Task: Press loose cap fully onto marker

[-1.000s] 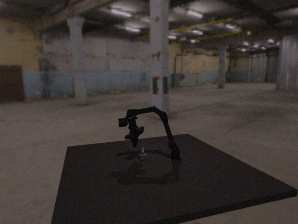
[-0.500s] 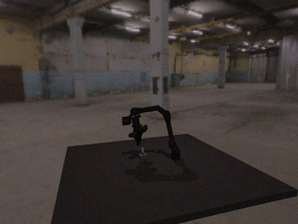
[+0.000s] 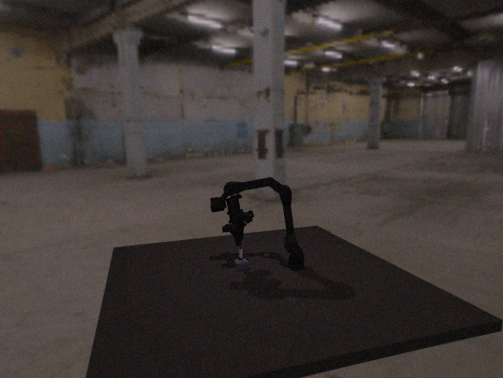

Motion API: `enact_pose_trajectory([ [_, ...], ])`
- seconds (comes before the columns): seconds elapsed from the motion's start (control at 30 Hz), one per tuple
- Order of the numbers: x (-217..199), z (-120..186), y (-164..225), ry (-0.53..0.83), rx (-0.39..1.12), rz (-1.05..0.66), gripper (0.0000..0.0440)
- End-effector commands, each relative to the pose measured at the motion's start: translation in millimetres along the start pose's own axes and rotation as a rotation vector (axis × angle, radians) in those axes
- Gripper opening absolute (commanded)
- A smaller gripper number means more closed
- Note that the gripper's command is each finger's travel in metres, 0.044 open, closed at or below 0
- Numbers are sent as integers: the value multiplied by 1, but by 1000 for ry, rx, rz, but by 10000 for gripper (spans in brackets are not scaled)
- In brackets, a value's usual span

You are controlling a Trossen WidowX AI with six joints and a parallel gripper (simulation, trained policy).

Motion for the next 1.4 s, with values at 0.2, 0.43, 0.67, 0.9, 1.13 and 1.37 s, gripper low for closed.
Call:
enact_pose_trajectory([
  [0.2, 7, -7, -4, 4, -9, 14, 0],
  [0.43, 10, -17, -3, 2, -20, 16, 0],
  [0.67, 11, -30, -3, 4, -37, 29, 0],
  [0.9, 11, -44, -2, 6, -53, 52, 0],
  [1.13, 12, -51, -1, 5, -61, 63, 0],
  [1.37, 12, -62, -1, 6, -70, 81, 0],
])
Point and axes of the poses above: the point midway between the two fingers, 35 mm back from their tips, its own z axis back along the fingers, its own x axis across the jaws, y = z × x, the point moved 4 cm from there along z, back along the fingers, and after that the axes turned 3 degrees about -z, right-handed, at the moved point
